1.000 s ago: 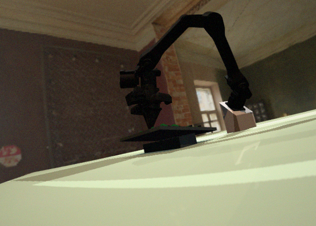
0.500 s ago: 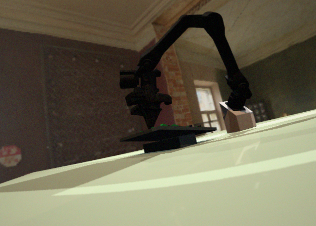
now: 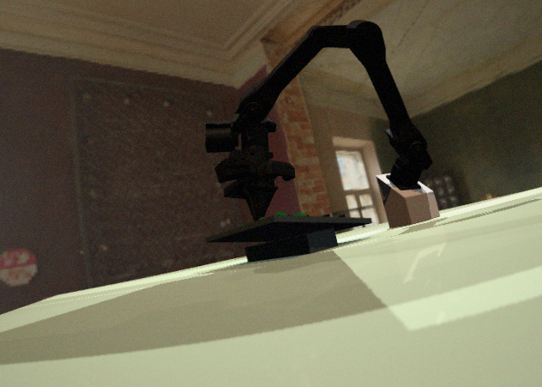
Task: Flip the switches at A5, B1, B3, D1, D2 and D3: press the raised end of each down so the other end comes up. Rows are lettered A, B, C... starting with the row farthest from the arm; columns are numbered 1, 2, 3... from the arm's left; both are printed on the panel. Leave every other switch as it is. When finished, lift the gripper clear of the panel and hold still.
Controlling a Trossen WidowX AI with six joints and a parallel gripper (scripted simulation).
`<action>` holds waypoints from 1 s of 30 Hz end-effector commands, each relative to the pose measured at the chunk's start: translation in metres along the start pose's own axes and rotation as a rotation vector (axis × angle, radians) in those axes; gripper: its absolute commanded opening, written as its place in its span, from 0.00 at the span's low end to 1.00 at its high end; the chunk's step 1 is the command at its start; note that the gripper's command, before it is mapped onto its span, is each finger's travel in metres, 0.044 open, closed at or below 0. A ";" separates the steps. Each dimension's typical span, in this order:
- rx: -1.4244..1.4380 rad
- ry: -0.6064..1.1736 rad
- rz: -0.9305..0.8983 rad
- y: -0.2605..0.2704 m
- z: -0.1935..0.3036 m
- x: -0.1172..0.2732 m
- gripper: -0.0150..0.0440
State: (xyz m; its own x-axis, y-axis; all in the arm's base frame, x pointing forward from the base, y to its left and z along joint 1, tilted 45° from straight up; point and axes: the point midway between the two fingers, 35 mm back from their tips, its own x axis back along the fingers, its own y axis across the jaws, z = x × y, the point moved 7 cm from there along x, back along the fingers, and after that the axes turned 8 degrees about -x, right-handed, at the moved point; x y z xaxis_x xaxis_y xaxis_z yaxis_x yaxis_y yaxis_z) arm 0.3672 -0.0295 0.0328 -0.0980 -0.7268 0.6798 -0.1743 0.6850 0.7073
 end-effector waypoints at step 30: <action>-0.008 0.028 0.003 0.019 0.000 0.063 0.25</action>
State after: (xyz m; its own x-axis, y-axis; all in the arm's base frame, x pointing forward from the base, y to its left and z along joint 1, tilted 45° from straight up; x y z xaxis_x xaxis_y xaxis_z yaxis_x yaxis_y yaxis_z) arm 0.3627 -0.0735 0.0743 -0.0812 -0.7239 0.6852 -0.1562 0.6882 0.7085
